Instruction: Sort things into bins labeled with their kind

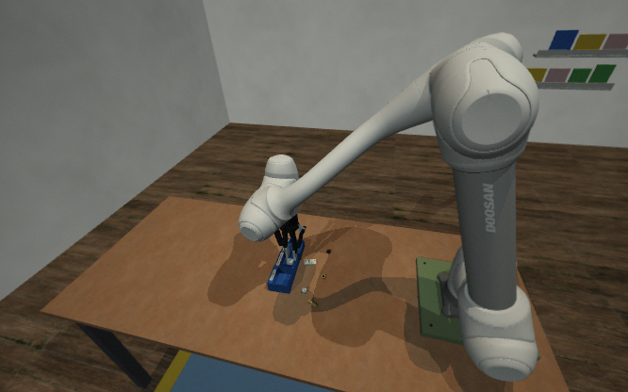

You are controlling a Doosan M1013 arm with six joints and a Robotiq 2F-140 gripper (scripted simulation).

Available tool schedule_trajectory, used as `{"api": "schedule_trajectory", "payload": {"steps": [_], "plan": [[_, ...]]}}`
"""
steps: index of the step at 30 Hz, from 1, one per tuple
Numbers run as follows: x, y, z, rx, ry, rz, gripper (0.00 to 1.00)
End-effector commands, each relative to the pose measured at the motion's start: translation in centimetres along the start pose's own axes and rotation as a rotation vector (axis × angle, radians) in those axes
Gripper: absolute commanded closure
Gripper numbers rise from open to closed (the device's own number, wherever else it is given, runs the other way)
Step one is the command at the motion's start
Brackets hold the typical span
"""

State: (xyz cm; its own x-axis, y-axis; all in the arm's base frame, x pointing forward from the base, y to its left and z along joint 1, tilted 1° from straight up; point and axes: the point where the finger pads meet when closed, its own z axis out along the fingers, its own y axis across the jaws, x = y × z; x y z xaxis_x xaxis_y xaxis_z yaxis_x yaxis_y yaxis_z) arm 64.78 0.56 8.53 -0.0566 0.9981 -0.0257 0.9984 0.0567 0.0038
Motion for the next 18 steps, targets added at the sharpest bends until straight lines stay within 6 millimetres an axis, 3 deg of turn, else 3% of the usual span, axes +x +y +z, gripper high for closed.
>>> {"api": "schedule_trajectory", "payload": {"steps": [1, 18], "plan": [[-0.83, 1.27, -0.02, 0.000, 0.000, 0.000, 0.89], [-1.16, 1.77, -0.02, 0.000, 0.000, 0.000, 0.89]]}}
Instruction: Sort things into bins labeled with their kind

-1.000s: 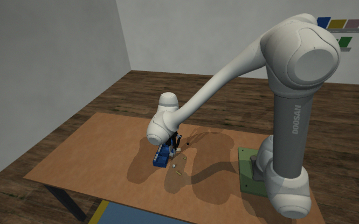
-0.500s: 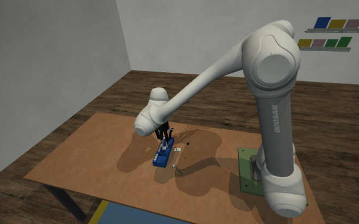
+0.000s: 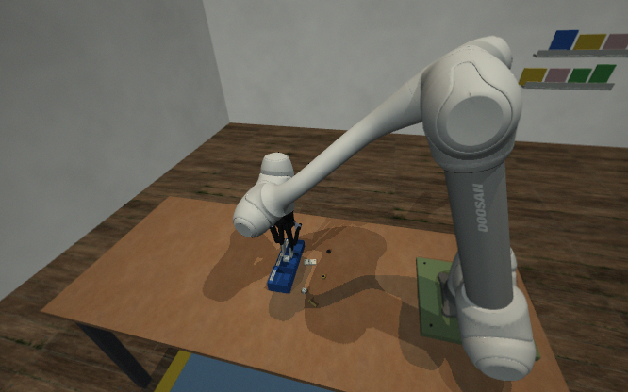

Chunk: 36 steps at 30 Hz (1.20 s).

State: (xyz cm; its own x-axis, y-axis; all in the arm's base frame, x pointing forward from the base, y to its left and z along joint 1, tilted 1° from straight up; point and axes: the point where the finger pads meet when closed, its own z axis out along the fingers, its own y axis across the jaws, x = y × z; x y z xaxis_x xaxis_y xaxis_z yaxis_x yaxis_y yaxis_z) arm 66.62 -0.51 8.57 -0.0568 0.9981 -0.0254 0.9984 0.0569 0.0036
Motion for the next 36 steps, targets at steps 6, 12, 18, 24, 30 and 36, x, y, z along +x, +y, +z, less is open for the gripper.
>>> {"api": "schedule_trajectory", "payload": {"steps": [6, 12, 18, 24, 30, 36], "plan": [[0.0, 0.0, 1.2, 0.000, 0.000, 0.000, 0.89], [0.0, 0.0, 2.4, 0.000, 0.000, 0.000, 0.89], [0.0, 0.0, 3.2, 0.000, 0.000, 0.000, 0.89], [0.0, 0.0, 4.4, 0.000, 0.000, 0.000, 0.89], [0.0, 0.0, 5.1, 0.000, 0.000, 0.000, 0.89], [0.0, -0.1, 5.1, 0.000, 0.000, 0.000, 0.89]]}}
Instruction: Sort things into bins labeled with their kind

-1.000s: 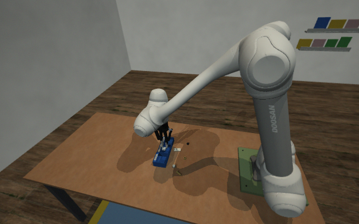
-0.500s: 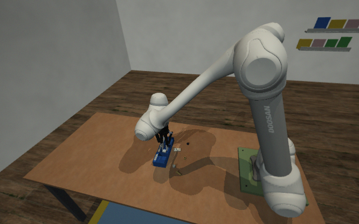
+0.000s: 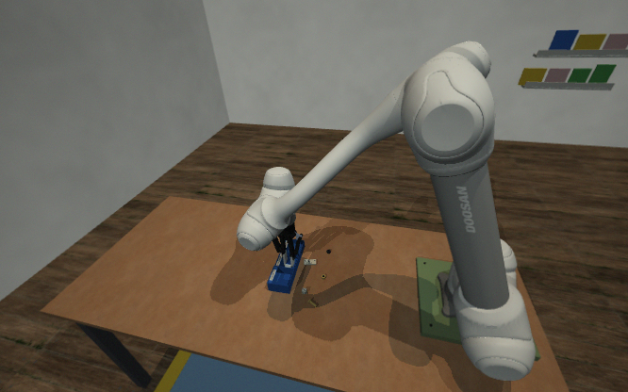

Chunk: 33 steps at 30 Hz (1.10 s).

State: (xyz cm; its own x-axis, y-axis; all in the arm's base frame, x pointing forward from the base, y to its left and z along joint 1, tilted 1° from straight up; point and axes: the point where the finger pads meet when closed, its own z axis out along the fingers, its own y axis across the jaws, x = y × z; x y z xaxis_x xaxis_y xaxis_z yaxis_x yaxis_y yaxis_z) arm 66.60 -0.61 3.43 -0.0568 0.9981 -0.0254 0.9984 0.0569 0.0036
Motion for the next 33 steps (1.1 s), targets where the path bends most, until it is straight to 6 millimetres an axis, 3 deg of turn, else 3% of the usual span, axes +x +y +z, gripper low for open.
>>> {"api": "schedule_trajectory", "payload": {"steps": [1, 4, 5, 22, 33], "plan": [[0.0, 0.0, 0.0, 0.000, 0.000, 0.000, 0.89], [0.0, 0.0, 0.0, 0.000, 0.000, 0.000, 0.89], [0.0, 0.0, 0.0, 0.000, 0.000, 0.000, 0.82], [0.0, 0.0, 0.0, 0.000, 0.000, 0.000, 0.82], [0.0, 0.0, -1.2, 0.000, 0.000, 0.000, 0.82]]}}
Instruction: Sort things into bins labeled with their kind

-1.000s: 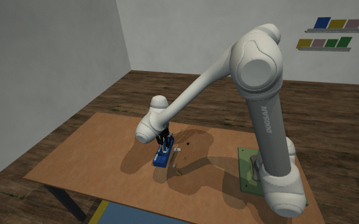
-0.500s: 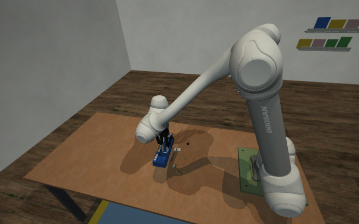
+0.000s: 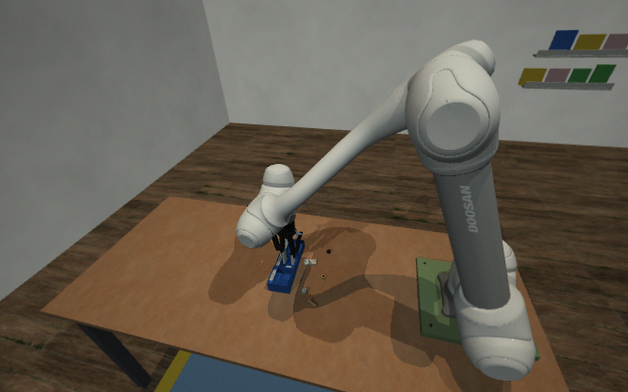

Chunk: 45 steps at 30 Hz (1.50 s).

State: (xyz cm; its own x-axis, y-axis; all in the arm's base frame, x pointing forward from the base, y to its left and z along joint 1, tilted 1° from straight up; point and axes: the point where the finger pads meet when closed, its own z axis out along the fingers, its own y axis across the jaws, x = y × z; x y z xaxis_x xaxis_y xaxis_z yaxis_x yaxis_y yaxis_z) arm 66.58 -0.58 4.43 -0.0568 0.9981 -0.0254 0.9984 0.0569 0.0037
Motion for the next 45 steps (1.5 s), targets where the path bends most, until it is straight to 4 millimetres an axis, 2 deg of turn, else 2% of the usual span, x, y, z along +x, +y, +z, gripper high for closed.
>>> {"api": "schedule_trajectory", "payload": {"steps": [1, 13, 18, 23, 24, 28, 30, 35, 45], "plan": [[0.0, 0.0, -0.3, 0.000, 0.000, 0.000, 0.82], [0.0, 0.0, -1.7, 0.000, 0.000, 0.000, 0.82], [0.0, 0.0, -4.1, 0.000, 0.000, 0.000, 0.82], [0.0, 0.0, -4.1, 0.000, 0.000, 0.000, 0.82], [-0.3, -0.8, -4.2, 0.000, 0.000, 0.050, 0.75], [-1.6, -3.8, -4.2, 0.000, 0.000, 0.231, 0.75], [-1.6, -3.8, -4.2, 0.000, 0.000, 0.231, 0.75], [-3.3, -7.7, -4.2, 0.000, 0.001, 0.471, 0.75], [-3.4, -7.9, -4.2, 0.001, 0.007, 0.880, 0.75]]}}
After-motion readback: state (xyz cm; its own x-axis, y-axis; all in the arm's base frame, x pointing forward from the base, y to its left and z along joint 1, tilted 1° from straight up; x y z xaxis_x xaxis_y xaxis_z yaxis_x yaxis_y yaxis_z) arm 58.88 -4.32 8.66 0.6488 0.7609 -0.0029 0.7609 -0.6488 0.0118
